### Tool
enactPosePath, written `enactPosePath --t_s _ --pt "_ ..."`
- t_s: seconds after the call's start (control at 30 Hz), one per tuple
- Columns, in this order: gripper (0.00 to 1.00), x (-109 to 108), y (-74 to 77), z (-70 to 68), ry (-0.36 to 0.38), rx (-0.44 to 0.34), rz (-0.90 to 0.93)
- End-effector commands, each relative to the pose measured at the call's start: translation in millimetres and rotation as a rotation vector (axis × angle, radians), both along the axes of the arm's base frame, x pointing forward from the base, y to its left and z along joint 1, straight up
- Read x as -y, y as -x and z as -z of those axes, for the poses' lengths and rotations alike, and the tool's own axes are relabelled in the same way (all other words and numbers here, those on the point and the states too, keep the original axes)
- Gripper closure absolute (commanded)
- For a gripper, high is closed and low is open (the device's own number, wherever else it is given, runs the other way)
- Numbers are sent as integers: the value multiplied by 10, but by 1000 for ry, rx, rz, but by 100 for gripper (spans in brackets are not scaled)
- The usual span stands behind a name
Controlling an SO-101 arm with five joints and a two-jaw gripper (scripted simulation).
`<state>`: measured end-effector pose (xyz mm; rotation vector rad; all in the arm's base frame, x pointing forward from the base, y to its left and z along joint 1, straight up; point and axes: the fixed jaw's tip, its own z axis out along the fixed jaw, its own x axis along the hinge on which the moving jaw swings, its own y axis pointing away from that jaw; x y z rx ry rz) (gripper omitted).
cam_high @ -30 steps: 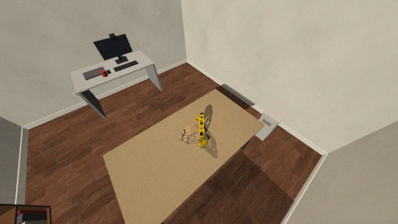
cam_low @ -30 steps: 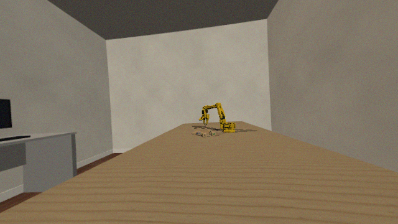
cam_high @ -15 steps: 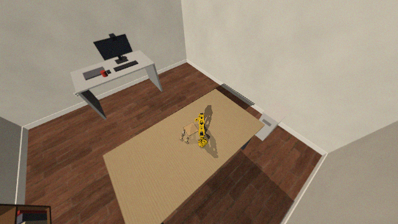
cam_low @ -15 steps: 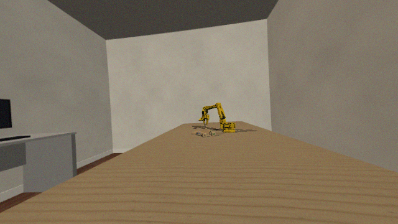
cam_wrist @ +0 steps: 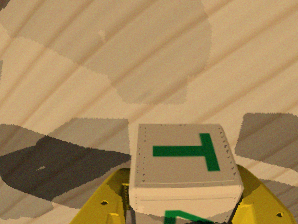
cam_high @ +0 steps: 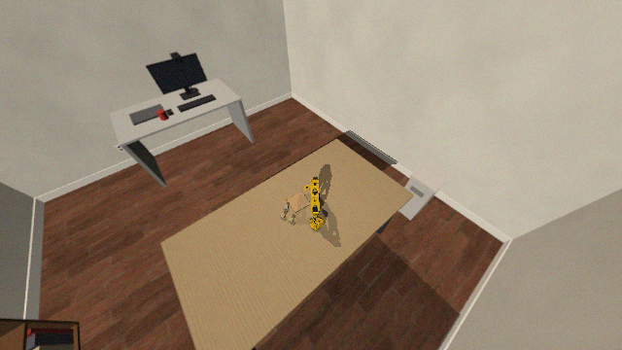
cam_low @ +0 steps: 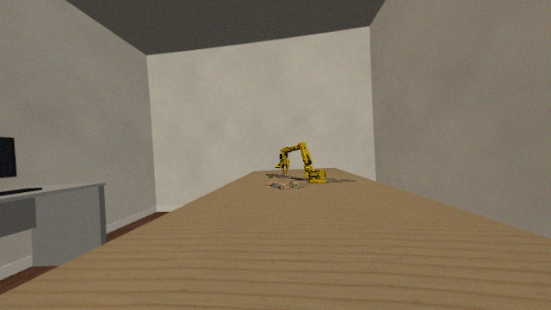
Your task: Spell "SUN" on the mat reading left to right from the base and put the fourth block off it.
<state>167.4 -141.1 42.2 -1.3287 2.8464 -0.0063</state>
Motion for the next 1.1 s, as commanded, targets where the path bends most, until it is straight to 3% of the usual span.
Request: enactPosePath --t_s 0.0,1.07 --pt "100 67 -65 -115 54 66 0" --pt "100 72 -71 -10 54 66 0"
